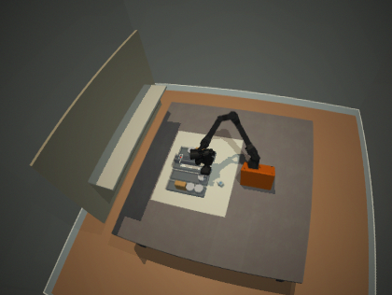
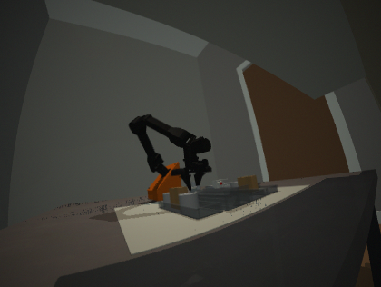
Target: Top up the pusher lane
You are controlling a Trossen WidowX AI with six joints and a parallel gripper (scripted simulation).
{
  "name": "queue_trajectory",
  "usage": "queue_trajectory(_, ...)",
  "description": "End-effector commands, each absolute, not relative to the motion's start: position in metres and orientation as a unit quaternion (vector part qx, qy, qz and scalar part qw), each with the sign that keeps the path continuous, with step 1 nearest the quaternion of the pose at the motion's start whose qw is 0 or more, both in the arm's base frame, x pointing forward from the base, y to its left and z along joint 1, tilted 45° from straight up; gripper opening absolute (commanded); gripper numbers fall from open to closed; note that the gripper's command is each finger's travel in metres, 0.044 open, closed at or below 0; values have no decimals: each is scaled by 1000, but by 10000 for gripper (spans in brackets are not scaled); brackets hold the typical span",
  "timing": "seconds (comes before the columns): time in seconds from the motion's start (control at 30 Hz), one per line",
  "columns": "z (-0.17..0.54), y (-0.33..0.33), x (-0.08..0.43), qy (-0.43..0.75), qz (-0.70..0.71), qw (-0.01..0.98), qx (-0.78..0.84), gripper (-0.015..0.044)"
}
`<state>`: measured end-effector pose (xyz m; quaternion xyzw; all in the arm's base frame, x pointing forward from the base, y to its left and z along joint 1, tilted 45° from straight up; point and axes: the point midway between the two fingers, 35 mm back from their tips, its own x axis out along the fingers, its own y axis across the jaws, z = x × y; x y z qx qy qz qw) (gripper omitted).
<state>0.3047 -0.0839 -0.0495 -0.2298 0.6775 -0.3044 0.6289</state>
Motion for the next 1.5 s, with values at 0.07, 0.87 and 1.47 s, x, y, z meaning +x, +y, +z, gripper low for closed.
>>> queue_trajectory(0.07,-46,-84,316,667,-308,638,-230,0)
queue_trajectory(0.87,-43,-84,325,667,-308,638,-230,0)
queue_trajectory(1.47,-43,-84,327,667,-308,638,-230,0)
